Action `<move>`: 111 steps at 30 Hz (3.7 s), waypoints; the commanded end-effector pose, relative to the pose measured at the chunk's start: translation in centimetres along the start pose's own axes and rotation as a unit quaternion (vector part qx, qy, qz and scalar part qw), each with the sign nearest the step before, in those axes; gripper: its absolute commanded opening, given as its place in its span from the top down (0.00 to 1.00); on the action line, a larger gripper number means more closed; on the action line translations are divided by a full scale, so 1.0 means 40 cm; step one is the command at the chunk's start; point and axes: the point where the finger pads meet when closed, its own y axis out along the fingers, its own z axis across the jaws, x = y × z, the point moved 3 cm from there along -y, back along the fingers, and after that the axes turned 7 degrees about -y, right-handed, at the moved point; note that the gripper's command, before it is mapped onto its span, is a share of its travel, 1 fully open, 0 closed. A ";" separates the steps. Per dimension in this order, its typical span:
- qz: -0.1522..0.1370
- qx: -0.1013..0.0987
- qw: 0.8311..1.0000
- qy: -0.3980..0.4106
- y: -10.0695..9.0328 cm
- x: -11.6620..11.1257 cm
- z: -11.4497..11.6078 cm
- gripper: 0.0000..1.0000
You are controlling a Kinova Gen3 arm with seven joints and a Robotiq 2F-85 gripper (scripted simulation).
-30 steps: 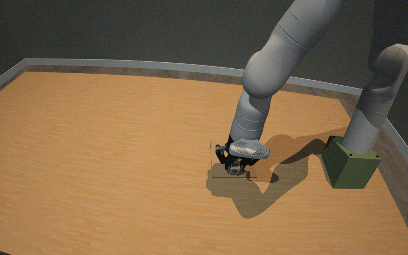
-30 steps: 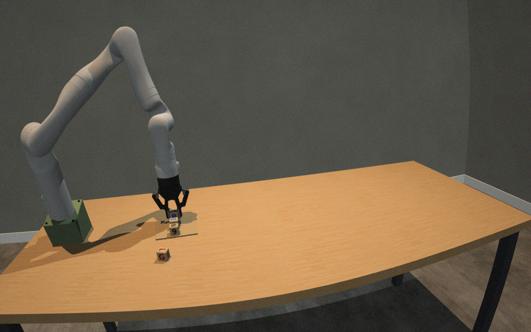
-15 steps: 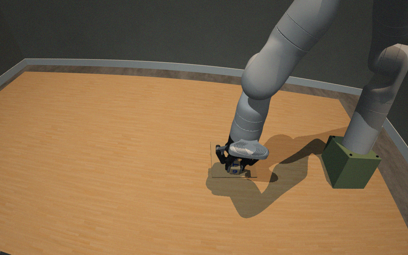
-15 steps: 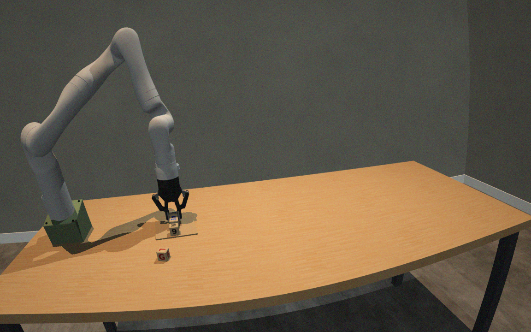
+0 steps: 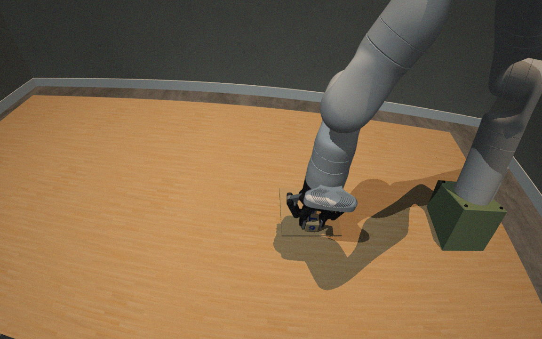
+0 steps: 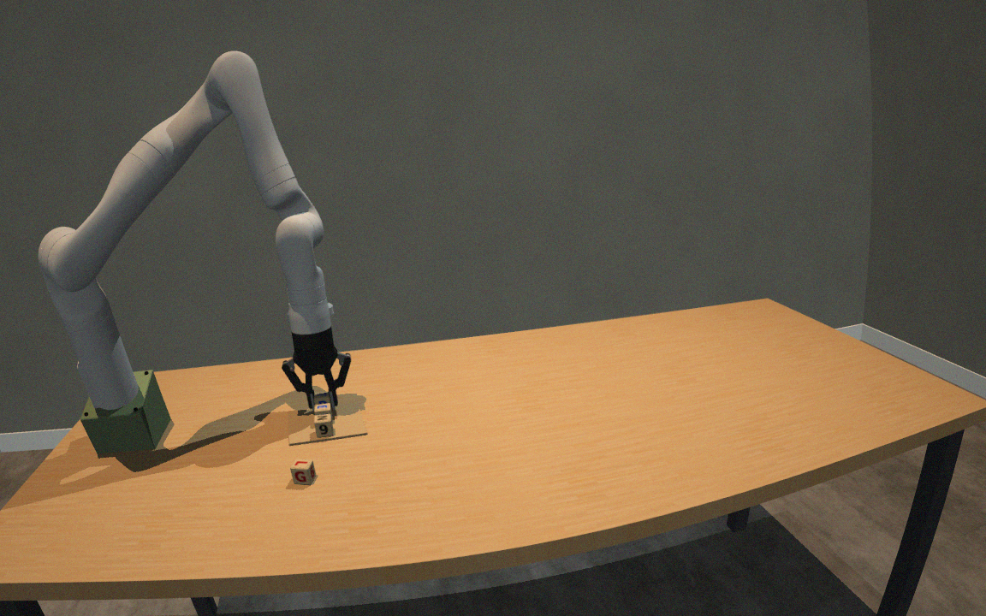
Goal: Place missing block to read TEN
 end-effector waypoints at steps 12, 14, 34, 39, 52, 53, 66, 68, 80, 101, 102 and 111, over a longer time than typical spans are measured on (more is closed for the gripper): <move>0.000 0.001 1.000 0.000 -0.001 -0.001 0.001 0.74; 0.000 0.001 1.000 0.000 -0.001 -0.001 0.001 0.74; 0.000 0.001 1.000 0.000 -0.001 -0.003 0.003 0.74; 0.000 0.001 1.000 0.000 -0.001 -0.003 0.003 0.74; 0.000 0.001 1.000 0.000 -0.001 -0.003 0.003 0.74; 0.000 0.001 1.000 0.000 0.000 -0.003 0.003 0.74; 0.000 0.001 1.000 0.000 0.007 -0.003 0.003 0.74; 0.000 0.001 1.000 0.000 0.008 -0.003 0.003 0.74; 0.000 0.001 1.000 0.000 0.008 -0.003 0.003 0.74; 0.000 0.001 1.000 0.000 0.008 -0.003 0.003 0.74; 0.000 0.001 1.000 0.000 0.008 -0.003 0.003 0.74; 0.000 0.001 1.000 0.000 0.008 -0.003 0.003 0.66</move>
